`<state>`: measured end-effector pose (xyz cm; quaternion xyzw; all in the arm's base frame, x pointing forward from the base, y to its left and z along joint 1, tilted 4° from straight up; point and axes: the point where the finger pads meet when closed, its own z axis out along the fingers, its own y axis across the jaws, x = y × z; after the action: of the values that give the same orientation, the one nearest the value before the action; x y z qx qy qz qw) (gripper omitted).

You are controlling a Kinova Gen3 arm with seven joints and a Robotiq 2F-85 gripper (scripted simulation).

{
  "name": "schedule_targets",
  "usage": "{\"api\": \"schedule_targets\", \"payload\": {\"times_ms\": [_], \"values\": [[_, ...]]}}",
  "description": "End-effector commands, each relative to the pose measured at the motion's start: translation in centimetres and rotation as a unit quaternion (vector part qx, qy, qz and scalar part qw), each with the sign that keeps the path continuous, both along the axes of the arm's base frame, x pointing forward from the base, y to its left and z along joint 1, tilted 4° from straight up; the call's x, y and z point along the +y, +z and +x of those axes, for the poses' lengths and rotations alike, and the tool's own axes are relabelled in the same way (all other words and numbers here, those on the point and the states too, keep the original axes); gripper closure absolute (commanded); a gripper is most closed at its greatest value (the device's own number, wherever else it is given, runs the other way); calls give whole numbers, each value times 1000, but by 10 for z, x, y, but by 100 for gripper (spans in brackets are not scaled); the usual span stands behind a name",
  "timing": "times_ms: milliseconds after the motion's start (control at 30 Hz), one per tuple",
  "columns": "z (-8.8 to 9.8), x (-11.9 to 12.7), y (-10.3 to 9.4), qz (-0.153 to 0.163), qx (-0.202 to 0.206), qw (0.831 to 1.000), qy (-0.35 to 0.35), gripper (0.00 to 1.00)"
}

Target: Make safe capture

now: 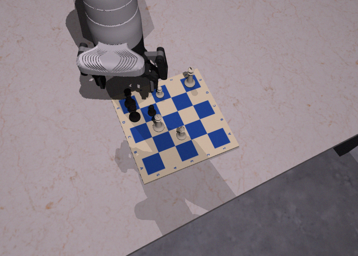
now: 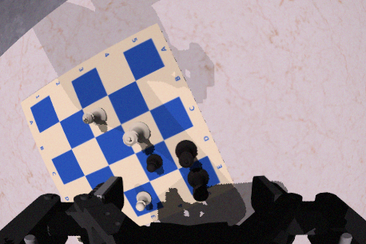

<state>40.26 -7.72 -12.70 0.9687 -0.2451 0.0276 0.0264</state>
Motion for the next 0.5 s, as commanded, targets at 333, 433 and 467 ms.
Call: {"api": "schedule_targets", "payload": {"times_ms": [333,433,467], "values": [[0,0,0,0,0,1000,-1,59],[0,0,0,0,0,1000,-1,59],[0,0,0,0,0,1000,-1,59]]}}
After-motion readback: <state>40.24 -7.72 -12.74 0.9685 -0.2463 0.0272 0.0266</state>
